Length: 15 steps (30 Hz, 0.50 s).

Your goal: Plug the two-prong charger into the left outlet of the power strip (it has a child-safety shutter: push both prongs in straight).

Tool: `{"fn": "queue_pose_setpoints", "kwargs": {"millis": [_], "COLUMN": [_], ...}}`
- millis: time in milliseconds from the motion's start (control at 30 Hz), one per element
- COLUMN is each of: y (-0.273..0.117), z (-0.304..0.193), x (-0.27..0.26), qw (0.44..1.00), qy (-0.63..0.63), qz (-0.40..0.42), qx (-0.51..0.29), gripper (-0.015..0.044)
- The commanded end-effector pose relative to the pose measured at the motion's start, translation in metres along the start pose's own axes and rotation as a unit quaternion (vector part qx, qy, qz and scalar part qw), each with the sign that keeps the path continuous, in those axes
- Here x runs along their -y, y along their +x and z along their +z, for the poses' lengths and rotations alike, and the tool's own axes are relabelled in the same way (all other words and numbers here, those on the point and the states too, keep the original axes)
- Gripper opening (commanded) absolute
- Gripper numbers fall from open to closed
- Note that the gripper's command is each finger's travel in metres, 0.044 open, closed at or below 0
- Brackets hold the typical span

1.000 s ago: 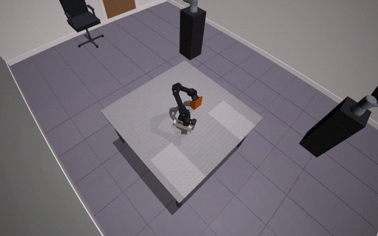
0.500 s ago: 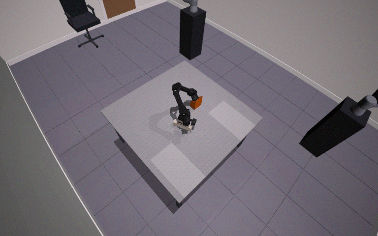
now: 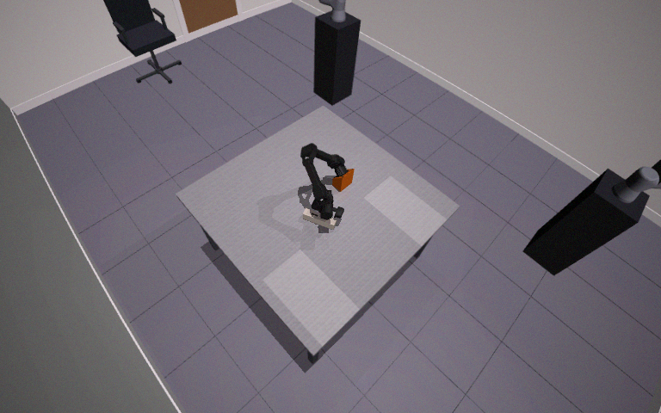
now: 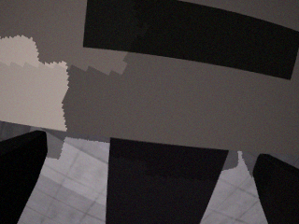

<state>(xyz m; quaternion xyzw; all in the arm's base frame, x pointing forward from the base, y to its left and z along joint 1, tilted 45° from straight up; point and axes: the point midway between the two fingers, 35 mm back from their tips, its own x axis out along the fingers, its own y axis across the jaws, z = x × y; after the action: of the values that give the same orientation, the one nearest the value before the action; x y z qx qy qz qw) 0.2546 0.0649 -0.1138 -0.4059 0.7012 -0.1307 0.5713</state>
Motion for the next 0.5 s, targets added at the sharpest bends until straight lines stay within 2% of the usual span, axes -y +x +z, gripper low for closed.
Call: {"fn": "queue_pose_setpoints", "kwargs": {"millis": [0,467], "y": [0.0012,0.0015], "z": [-0.0029,-0.0066], "x": [-0.0002,-0.0002], "qw": [1.0,1.0], "qy": [0.002,0.005], "qz": [0.0,0.0], "qx": [0.0,0.003], "gripper": [0.044,0.044]}}
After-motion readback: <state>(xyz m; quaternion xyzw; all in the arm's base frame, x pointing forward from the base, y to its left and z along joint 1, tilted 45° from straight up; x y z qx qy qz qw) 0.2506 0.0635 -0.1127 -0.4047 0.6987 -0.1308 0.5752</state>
